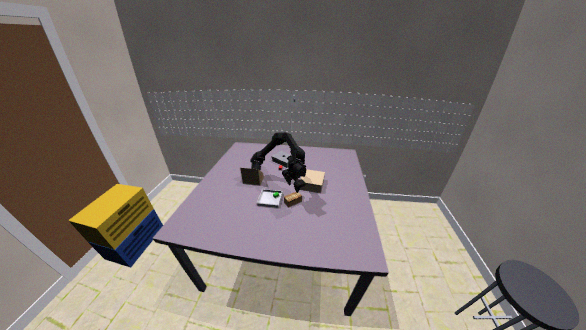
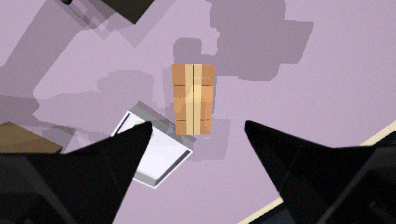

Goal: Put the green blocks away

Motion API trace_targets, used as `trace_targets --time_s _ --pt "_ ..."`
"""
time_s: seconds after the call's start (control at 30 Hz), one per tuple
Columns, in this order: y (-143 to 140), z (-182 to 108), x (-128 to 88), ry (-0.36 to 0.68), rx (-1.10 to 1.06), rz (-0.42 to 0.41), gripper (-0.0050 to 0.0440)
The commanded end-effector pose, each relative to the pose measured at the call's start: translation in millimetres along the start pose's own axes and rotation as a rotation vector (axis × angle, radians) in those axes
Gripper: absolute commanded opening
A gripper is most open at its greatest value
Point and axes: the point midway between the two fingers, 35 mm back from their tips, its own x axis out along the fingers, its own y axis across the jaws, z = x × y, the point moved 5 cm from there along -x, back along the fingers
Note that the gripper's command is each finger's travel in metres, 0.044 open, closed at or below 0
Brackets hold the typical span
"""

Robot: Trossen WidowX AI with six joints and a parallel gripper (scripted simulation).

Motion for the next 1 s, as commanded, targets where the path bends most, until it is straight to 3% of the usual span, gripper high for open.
trace_targets --time_s 0.0,0.23,0.97 --pt "2.7 0.0 29.4 0.003 0.005 0.02 0.044" --pt "3.6 -0.2 72.7 0.003 0.005 0.02 0.044" --pt "3.8 -0.2 80.7 0.003 0.005 0.02 0.044"
